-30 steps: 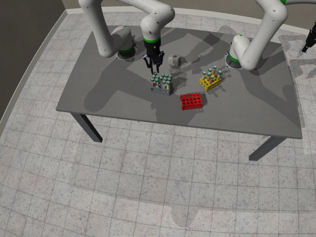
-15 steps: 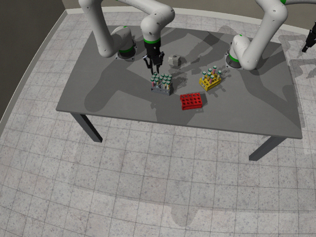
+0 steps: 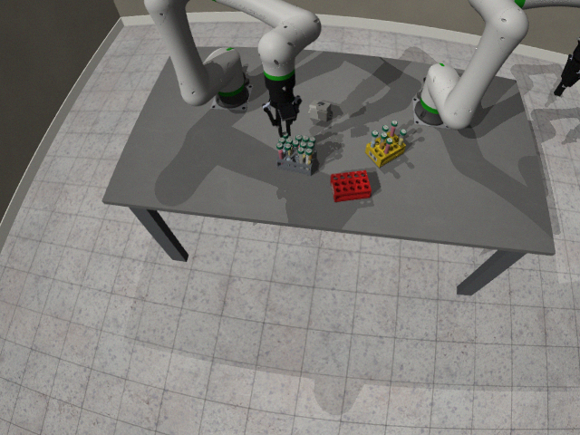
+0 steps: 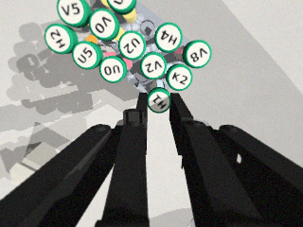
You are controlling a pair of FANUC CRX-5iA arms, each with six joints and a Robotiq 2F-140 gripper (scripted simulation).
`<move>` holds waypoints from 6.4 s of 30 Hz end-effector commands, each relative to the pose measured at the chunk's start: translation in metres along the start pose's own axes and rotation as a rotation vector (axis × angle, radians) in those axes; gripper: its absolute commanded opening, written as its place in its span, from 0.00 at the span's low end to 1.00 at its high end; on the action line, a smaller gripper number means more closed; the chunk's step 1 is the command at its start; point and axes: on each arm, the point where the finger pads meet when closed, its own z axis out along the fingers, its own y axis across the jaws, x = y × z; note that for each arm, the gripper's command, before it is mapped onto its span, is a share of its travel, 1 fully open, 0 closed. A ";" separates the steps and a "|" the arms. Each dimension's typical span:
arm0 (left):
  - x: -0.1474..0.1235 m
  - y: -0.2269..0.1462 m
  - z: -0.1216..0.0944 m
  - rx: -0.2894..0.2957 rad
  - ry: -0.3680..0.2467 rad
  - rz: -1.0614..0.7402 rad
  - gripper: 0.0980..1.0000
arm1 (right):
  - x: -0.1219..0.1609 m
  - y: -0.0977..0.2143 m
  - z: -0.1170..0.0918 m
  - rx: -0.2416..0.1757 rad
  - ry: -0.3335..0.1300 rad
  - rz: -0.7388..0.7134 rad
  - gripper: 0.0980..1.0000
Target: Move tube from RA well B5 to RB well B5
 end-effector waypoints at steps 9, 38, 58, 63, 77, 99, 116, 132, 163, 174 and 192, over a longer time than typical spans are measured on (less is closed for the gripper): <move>0.000 0.000 -0.001 0.000 0.002 0.000 0.00 | 0.000 0.000 -0.001 0.000 0.002 0.000 0.00; 0.000 0.000 -0.001 0.000 0.002 0.000 0.00 | 0.000 0.000 -0.005 0.000 0.002 0.000 0.00; 0.000 0.000 -0.001 0.000 0.002 0.000 0.00 | 0.000 0.000 -0.013 0.000 0.002 0.000 0.00; 0.000 0.000 -0.001 0.000 0.002 0.000 0.00 | 0.000 0.000 -0.019 0.000 0.002 0.000 0.00; 0.000 0.000 -0.001 0.000 0.002 0.000 0.00 | 0.000 0.000 -0.031 0.000 0.002 0.000 0.00; 0.000 0.000 -0.001 0.000 0.002 0.000 0.00 | 0.000 0.000 -0.052 0.000 0.002 0.000 0.00; 0.000 0.000 -0.001 0.000 0.002 0.000 0.00 | 0.000 0.000 -0.067 0.000 0.002 0.000 0.00; 0.000 0.000 -0.001 0.000 0.002 0.000 0.00 | -0.013 -0.008 -0.071 0.000 0.002 0.000 0.00; 0.000 0.000 -0.001 0.000 0.002 0.000 0.00 | -0.007 -0.049 -0.071 0.001 0.002 0.000 0.00; 0.000 0.000 -0.001 0.000 0.002 0.000 0.00 | 0.014 -0.071 -0.071 0.001 0.002 0.000 0.00; 0.000 0.000 -0.001 0.000 0.002 0.000 0.00 | 0.051 -0.109 -0.072 0.001 0.002 0.000 0.00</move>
